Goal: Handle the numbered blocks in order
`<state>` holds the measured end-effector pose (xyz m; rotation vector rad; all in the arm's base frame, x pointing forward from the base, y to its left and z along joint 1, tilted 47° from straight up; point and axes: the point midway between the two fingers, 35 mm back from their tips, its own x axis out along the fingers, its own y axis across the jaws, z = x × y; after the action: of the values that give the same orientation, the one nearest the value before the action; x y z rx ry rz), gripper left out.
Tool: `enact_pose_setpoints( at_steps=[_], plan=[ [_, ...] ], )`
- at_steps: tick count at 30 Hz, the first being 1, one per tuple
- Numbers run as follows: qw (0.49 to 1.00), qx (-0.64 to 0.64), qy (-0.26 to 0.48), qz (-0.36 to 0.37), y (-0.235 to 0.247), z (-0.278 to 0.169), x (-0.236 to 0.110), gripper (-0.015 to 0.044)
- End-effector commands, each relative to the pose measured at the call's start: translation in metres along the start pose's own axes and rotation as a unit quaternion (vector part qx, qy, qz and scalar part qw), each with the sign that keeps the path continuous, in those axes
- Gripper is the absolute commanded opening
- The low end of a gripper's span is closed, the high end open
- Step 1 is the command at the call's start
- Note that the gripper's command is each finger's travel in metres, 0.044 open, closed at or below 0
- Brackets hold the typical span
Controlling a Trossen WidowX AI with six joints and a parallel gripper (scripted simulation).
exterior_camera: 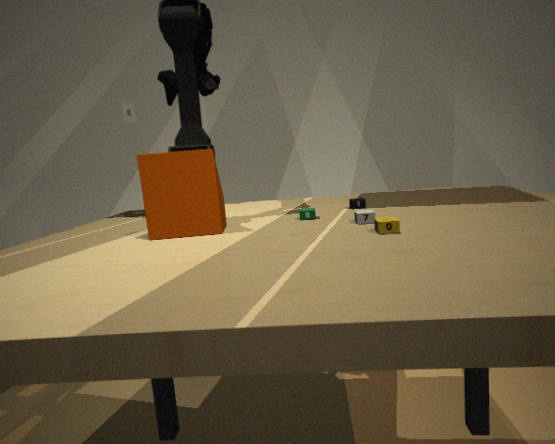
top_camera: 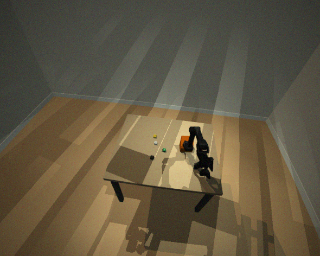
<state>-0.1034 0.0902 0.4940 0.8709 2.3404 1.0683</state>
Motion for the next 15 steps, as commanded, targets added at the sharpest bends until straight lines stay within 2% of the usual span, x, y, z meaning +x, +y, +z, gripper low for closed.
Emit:
enact_pose_setpoints(
  at_steps=[1,6,10,15],
  plan=[
    [1.000,-0.001,-0.003,0.000,0.000,0.001,0.001,0.0400],
    [0.995,-0.046,-0.086,0.001,0.010,0.042,0.025,0.0400],
    [0.978,-0.096,-0.186,-0.023,0.019,0.106,0.044,0.0400],
    [0.946,-0.136,-0.284,-0.076,0.025,0.189,0.045,0.0400]
  ],
)
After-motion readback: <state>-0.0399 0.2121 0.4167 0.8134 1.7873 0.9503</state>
